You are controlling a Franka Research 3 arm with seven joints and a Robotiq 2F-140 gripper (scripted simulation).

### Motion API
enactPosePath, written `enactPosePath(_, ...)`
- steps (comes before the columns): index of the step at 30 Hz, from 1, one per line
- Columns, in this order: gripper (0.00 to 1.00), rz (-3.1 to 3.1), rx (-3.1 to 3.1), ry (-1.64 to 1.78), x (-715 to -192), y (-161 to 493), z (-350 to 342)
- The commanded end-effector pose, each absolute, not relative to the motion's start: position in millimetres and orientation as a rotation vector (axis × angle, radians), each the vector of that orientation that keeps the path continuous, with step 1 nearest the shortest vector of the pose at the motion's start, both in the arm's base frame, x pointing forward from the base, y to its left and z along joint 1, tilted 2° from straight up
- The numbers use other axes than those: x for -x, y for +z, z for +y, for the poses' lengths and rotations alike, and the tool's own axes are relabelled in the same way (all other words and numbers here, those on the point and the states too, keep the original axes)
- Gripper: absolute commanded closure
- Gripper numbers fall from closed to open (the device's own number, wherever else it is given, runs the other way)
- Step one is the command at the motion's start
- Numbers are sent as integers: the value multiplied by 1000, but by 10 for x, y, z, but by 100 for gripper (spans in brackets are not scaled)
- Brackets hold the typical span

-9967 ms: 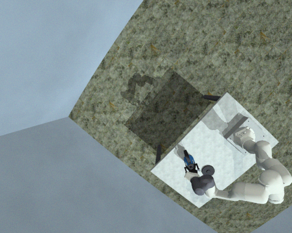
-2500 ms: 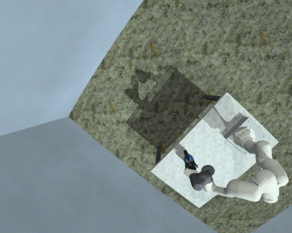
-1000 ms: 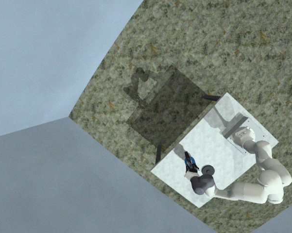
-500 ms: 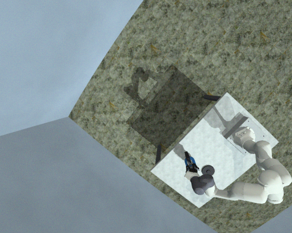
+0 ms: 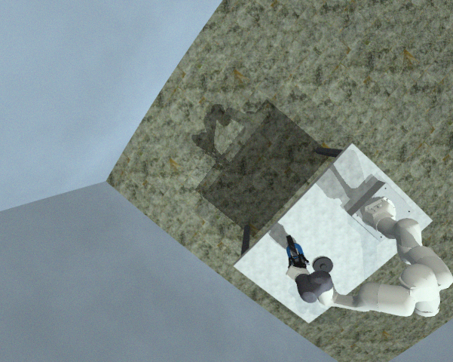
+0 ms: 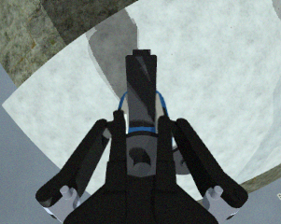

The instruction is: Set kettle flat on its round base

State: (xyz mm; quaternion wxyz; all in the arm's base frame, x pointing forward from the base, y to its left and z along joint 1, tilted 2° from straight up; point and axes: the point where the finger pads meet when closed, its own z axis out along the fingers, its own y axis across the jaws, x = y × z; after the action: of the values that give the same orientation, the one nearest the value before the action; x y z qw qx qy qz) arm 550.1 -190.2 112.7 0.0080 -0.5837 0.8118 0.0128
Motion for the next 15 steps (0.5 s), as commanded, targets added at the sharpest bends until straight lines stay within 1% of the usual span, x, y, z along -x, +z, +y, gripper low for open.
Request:
enactPosePath(1,100,2532,1820,30,-5535,1179,-1909)
enactPosePath(15,100,2532,1820,30,-5569,1240,-1922)
